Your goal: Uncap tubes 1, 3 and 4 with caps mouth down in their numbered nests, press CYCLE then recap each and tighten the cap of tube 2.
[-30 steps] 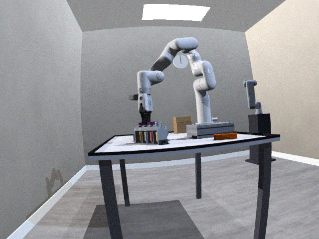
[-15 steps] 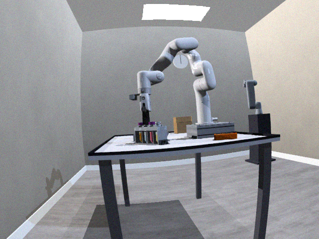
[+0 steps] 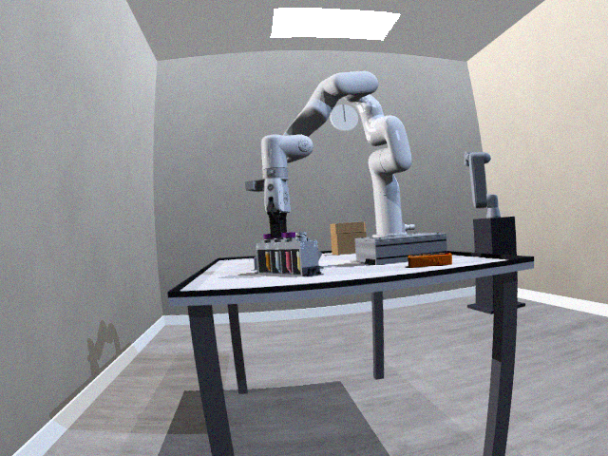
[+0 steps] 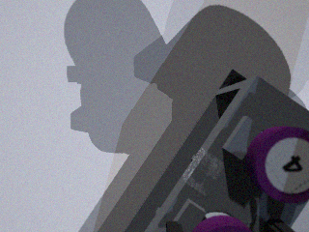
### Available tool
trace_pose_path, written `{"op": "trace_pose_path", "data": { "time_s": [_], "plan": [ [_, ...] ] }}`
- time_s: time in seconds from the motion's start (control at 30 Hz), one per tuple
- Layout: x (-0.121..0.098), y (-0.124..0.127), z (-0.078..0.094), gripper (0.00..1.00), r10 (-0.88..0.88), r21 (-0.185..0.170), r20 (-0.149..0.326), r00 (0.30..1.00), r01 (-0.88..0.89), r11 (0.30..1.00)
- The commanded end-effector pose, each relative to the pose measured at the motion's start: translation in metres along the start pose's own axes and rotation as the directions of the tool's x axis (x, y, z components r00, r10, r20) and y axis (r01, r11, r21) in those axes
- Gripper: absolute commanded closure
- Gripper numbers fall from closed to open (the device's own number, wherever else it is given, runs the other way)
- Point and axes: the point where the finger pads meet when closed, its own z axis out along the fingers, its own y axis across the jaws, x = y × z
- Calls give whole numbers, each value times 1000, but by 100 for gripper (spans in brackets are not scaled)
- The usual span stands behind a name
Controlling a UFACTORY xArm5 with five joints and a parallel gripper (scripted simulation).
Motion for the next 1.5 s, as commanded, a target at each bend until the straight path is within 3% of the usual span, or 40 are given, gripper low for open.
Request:
{"op": "trace_pose_path", "data": {
  "time_s": [0.0,0.27,0.33,0.37,0.57,0.83,0.9,0.93,0.97,1.23,1.27,1.47],
  "plan": [
    [1,-1,-1,54,276,5,2,961,-276,961],
    [1,-1,-1,54,562,4,3,827,-562,827],
    [1,-1,-1,54,562,4,3,827,-562,827],
    [1,-1,-1,54,645,4,4,764,-645,764],
    [1,-1,-1,54,804,3,4,594,-804,594],
    [1,-1,-1,54,949,2,5,314,-949,314],
    [1,-1,-1,54,949,2,5,314,-949,314],
    [1,-1,-1,54,977,1,6,214,-977,214],
    [1,-1,-1,54,984,1,6,179,-984,179],
    [1,-1,-1,54,984,1,6,179,-984,179],
    [1,-1,-1,100,984,1,6,179,-984,179],
    [1,-1,-1,100,984,1,6,179,-984,179]
  ]
}}
